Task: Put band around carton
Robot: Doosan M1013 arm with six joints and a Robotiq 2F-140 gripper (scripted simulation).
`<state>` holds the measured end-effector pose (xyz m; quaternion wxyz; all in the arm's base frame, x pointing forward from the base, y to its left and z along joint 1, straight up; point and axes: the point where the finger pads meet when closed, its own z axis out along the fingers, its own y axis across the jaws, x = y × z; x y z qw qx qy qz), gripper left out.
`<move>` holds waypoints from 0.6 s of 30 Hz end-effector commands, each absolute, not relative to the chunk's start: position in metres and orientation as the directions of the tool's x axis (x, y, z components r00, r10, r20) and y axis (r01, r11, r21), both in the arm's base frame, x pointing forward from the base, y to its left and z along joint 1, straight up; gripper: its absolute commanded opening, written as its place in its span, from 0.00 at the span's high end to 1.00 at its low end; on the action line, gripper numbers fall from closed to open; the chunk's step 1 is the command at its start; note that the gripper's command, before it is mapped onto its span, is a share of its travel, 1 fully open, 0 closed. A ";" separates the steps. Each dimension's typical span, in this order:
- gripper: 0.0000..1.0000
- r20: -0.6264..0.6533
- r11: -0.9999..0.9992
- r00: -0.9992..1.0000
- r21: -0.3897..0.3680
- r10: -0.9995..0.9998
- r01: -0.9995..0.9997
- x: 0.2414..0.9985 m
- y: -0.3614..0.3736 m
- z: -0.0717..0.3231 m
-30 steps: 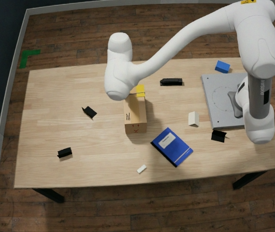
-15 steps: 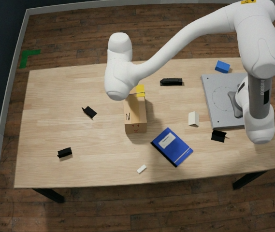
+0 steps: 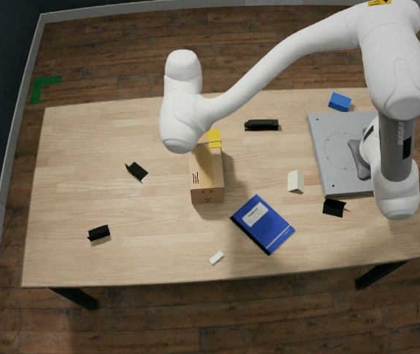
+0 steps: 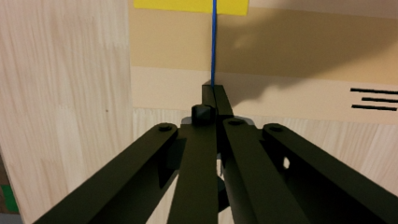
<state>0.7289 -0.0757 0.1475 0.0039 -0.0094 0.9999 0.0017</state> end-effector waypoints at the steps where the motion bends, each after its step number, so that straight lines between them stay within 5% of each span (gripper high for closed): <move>1: 0.90 -0.009 1.000 -1.000 0.003 -0.019 -0.019 0.729 -0.076 0.149; 18: 0.90 -0.009 1.000 -1.000 0.003 -0.019 -0.019 0.729 -0.076 0.151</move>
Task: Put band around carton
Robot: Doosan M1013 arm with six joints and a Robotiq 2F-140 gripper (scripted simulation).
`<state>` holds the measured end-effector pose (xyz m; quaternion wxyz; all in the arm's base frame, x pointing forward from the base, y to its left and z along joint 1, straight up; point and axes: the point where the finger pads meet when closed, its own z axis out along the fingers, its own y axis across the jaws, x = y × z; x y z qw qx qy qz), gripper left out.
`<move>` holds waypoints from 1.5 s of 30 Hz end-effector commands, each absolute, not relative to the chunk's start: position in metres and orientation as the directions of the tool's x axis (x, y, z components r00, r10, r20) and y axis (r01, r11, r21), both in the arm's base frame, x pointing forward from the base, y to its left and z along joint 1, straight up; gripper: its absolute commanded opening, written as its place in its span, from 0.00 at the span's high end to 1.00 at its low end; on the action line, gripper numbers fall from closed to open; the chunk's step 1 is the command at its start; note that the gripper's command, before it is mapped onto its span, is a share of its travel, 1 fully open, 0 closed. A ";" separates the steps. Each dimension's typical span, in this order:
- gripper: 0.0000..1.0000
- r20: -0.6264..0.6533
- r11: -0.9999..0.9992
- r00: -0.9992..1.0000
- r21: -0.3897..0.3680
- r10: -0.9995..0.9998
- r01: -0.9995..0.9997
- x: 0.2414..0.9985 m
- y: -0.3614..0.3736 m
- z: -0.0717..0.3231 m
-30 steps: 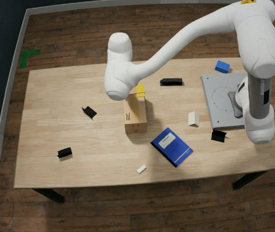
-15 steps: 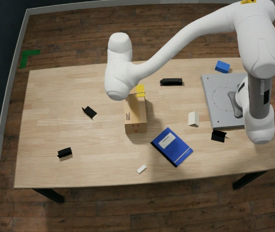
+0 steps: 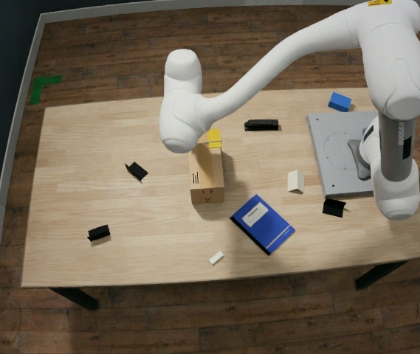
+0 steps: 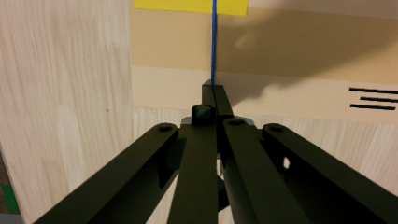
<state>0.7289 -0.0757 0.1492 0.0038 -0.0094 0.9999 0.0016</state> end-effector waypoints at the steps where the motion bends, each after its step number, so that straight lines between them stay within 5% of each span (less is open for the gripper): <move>1: 0.90 -0.009 1.000 -1.000 0.003 -0.019 -0.019 0.729 -0.076 0.151; 45: 0.90 -0.009 1.000 -1.000 0.003 -0.019 -0.019 0.729 -0.088 0.150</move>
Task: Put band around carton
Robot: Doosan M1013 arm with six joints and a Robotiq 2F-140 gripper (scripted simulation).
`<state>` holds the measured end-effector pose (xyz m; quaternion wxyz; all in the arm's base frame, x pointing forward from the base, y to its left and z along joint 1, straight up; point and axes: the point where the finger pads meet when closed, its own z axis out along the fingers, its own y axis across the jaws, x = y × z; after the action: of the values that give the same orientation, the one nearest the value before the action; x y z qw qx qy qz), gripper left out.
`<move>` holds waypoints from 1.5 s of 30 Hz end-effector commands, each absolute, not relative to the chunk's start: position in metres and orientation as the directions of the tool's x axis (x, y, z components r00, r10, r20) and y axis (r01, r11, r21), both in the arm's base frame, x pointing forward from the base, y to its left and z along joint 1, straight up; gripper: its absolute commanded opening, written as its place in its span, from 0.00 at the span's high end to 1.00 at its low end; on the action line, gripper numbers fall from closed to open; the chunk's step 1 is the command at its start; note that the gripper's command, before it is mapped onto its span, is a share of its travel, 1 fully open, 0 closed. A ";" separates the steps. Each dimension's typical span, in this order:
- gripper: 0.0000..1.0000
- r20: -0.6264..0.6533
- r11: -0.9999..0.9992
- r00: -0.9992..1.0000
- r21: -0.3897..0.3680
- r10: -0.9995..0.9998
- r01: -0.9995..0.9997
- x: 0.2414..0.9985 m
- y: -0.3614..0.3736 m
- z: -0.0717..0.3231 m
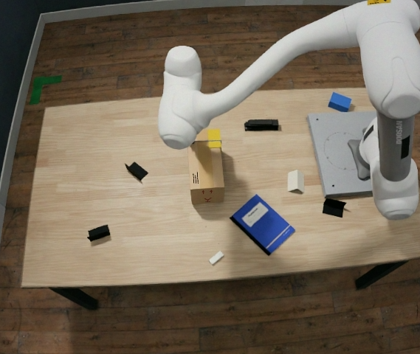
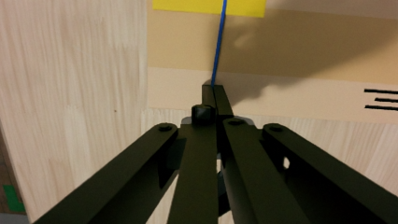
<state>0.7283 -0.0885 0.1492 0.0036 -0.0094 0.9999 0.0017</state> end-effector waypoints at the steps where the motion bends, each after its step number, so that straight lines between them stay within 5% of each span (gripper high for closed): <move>1: 0.90 -0.009 1.000 -1.000 0.003 -0.019 -0.019 0.729 -0.088 0.150; 9: 0.90 -0.009 1.000 -1.000 0.003 -0.019 -0.019 0.729 -0.088 0.150; 10: 0.82 -0.009 1.000 -1.000 0.003 -0.019 -0.019 0.729 -0.088 0.150; 45: 0.82 -0.009 1.000 -1.000 0.003 -0.019 -0.019 0.729 -0.088 0.150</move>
<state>0.7284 -0.0880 0.1495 0.0039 -0.0094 0.9999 0.0016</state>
